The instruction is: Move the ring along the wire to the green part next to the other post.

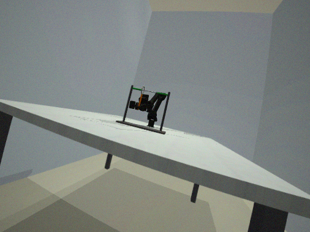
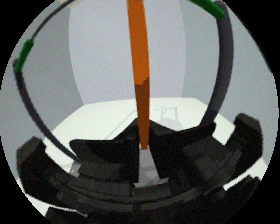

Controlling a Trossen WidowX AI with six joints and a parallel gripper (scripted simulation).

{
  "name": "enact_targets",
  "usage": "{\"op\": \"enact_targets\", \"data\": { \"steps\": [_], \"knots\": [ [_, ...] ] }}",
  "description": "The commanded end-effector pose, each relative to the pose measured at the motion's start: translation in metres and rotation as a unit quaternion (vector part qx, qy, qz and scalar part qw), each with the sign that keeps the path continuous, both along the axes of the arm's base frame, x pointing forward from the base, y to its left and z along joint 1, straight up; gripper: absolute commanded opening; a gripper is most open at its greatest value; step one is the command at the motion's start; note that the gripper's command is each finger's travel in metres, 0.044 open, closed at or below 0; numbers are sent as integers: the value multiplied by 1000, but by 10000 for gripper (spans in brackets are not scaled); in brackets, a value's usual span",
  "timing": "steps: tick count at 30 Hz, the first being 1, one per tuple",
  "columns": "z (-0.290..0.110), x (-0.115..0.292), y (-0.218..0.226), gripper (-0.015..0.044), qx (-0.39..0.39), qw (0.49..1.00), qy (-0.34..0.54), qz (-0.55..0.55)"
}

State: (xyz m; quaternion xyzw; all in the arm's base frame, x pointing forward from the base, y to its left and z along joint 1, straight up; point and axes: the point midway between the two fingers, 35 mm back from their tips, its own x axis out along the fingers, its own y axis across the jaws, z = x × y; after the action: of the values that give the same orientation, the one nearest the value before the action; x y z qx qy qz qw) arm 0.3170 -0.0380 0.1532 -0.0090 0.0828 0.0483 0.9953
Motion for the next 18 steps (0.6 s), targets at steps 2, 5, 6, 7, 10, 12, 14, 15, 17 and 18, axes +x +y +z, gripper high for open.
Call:
{"op": "enact_targets", "data": {
  "steps": [2, 5, 6, 7, 10, 12, 14, 15, 17, 18],
  "knots": [
    [0, -1, 4, -150, 2, 1000, 1, -2],
    [0, -1, 7, -150, 3, 1000, 1, -2],
    [0, -1, 8, -150, 3, 1000, 1, -2],
    [0, -1, 9, -150, 3, 1000, 1, -2],
    [0, -2, 12, -150, 4, 1000, 1, -3],
    [0, -2, 15, -150, 5, 1000, 1, -3],
    [0, -2, 17, -150, 5, 1000, 1, -3],
    [0, -2, 18, -150, 6, 1000, 2, -4],
    [0, -2, 20, -150, 7, 1000, 2, -4],
    [0, -2, 21, -150, 7, 1000, 2, -5]
  ]
}}
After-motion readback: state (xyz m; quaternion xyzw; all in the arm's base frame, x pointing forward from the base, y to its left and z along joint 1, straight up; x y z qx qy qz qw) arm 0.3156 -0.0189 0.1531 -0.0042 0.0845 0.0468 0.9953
